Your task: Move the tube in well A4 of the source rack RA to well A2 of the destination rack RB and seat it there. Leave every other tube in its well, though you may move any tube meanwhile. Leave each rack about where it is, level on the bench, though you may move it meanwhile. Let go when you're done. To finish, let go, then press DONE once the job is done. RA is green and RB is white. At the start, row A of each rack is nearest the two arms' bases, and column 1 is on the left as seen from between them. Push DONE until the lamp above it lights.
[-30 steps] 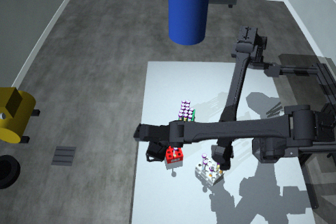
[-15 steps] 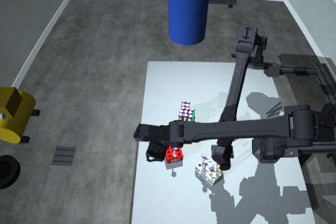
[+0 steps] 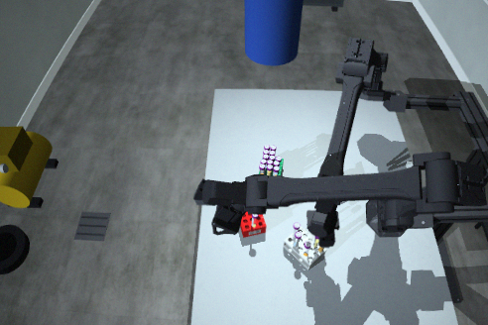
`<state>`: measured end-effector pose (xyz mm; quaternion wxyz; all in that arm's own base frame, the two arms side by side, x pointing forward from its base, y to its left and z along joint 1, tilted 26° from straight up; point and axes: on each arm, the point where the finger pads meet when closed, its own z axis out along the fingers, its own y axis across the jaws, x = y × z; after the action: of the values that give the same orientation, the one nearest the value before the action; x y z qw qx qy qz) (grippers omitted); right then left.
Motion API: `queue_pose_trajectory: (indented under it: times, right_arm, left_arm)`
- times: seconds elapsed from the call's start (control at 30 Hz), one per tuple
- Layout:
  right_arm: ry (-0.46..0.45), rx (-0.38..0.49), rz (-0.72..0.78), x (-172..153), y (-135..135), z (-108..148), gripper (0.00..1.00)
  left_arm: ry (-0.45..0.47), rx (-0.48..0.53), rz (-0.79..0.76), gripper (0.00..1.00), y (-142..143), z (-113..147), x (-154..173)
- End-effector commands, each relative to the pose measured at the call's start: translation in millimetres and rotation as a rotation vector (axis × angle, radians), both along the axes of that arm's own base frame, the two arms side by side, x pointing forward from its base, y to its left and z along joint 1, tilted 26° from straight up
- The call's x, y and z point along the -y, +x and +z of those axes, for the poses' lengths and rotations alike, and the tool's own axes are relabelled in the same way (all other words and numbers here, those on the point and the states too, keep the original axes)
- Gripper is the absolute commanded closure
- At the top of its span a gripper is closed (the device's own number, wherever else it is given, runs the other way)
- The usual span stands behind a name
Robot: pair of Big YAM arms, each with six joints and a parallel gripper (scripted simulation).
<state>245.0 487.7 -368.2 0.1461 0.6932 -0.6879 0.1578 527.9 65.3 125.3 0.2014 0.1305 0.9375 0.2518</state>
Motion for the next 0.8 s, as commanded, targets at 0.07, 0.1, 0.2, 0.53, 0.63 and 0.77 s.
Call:
queue_pose_trajectory:
  times: [0.07, 0.1, 0.2, 0.53, 0.63, 0.77]
  right_arm:
    - [-0.009, -0.003, -0.007, 11.2, 5.1, -16.1, 1.00]
    - [-0.009, -0.003, -0.007, 11.2, 5.1, -16.1, 1.00]
    - [-0.009, -0.003, -0.007, 11.2, 5.1, -16.1, 1.00]
    - [-0.009, -0.003, -0.007, 11.2, 5.1, -16.1, 1.00]
    - [-0.010, -0.003, -0.007, 11.6, 5.0, -15.9, 0.76]
    - [-0.011, -0.004, -0.007, 11.7, 4.9, -15.8, 0.76]
  left_arm:
    - [-0.001, 0.036, -0.003, 0.70, 11.2, 15.2, 1.6]
    - [-0.001, 0.036, -0.003, 0.70, 11.2, 15.2, 1.6]
    - [-0.001, 0.036, -0.003, 0.70, 11.2, 15.2, 1.6]
    - [-0.001, 0.036, -0.003, 0.70, 11.2, 15.2, 1.6]
    - [-0.001, 0.036, -0.003, 0.70, 11.2, 15.2, 1.6]
    - [-0.001, 0.036, -0.003, 0.70, 11.2, 15.2, 1.6]
